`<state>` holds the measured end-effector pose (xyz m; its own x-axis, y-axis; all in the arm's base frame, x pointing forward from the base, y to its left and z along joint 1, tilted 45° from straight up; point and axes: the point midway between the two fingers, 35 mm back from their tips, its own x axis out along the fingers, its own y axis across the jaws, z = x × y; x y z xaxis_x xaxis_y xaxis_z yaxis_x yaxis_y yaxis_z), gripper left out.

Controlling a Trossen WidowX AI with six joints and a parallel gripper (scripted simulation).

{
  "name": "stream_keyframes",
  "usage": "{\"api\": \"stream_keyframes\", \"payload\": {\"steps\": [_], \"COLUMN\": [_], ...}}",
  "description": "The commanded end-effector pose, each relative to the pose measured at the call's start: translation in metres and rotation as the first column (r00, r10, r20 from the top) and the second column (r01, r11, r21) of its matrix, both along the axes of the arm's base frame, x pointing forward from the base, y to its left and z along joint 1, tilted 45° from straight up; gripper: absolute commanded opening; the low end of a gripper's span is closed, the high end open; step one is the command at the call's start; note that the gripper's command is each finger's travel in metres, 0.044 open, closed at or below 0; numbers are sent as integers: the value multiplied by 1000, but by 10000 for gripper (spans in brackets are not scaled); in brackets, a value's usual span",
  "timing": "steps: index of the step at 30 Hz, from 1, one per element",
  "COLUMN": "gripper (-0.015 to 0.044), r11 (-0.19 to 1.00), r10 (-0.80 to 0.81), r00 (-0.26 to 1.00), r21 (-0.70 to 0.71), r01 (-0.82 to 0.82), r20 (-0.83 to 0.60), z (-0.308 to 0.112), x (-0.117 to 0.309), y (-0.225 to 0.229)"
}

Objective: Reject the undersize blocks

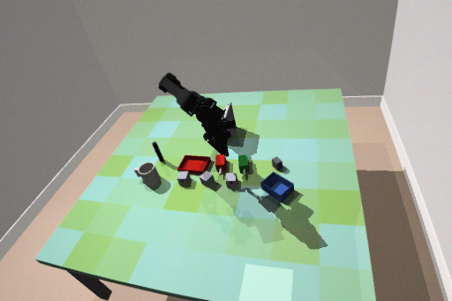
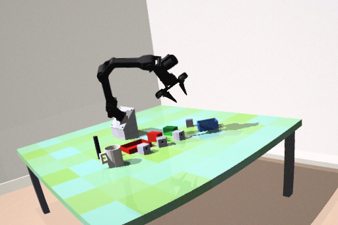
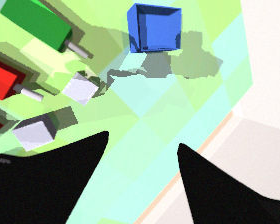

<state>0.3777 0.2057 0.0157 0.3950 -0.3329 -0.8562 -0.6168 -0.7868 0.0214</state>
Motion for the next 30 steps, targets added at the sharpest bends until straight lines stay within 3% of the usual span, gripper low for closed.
{"api": "stream_keyframes", "payload": {"steps": [1, 5, 10, 30], "gripper": [300, 300, 300, 300], "r11": [947, 831, 659, 650], "r10": [186, 282, 303, 301], "r00": [945, 804, 548, 533], "r21": [-207, -285, -244, -239], "r01": [-245, -477, -712, -722], "r20": [-267, -523, -780, -791], "z": [-58, -98, -132, -137], "x": [-36, -68, -108, -111], "y": [-26, -52, -86, -90]}}
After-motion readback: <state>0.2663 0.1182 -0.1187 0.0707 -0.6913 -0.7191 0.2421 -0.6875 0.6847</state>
